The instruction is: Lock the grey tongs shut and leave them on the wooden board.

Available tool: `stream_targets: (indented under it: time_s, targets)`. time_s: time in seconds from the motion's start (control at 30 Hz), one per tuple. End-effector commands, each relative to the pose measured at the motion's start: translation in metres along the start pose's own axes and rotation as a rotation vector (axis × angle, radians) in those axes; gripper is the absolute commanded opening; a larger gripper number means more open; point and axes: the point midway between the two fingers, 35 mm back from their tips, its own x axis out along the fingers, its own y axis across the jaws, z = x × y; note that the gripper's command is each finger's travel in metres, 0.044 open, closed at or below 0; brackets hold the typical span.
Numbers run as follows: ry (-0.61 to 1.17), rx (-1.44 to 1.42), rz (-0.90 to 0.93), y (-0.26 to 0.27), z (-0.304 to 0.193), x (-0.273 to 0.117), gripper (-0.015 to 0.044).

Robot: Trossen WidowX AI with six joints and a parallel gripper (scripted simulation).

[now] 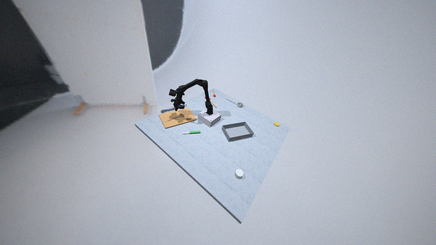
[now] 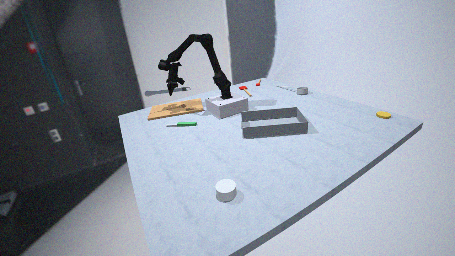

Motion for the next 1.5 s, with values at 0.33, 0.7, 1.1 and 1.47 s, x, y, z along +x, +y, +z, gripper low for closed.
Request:
stream_targets:
  time_s: [0.33, 0.7, 1.1, 1.47]
  targets:
    - [0.353, 0.033, -0.024, 0.008, -0.002, -0.012, -0.0150]
    - [0.607, -0.001, -0.027, 0.006, 0.004, -0.032, -0.0150]
    - [0.854, -0.091, -0.019, -0.007, 0.019, -0.058, -0.0150]
    - [0.882, -0.106, -0.018, -0.010, 0.022, -0.062, -0.0150]
